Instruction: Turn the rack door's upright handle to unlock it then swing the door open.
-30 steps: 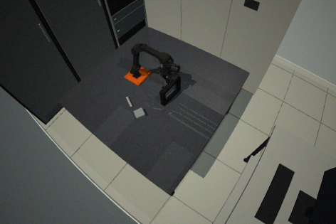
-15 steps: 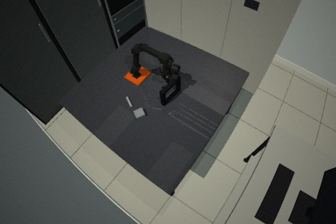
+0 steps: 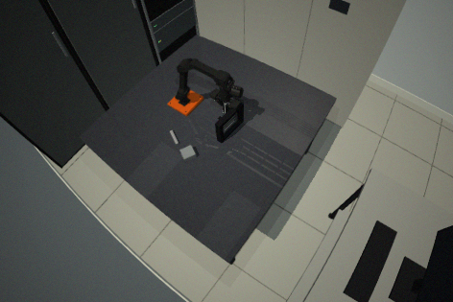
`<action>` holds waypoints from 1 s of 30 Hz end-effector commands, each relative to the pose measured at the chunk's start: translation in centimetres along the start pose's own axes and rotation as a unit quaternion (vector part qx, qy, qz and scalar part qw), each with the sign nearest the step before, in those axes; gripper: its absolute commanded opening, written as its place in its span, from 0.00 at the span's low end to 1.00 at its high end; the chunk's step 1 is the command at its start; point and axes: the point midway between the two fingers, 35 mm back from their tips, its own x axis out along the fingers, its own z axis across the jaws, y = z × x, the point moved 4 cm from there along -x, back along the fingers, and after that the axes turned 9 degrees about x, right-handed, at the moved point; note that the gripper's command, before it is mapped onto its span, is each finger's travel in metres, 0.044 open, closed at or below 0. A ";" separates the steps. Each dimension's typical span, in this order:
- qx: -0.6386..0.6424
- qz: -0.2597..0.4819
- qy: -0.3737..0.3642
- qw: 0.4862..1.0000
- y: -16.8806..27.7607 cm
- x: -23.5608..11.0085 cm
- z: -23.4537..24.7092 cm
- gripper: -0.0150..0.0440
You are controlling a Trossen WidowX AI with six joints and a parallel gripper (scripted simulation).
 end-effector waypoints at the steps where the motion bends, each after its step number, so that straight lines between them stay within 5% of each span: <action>1: 0.092 0.002 0.002 0.996 0.3 0.0 -0.1 0.76; 15: 0.425 0.002 0.003 0.905 0.3 0.0 -0.1 0.76; 30: 0.725 0.001 0.003 0.689 0.3 0.0 -0.1 0.76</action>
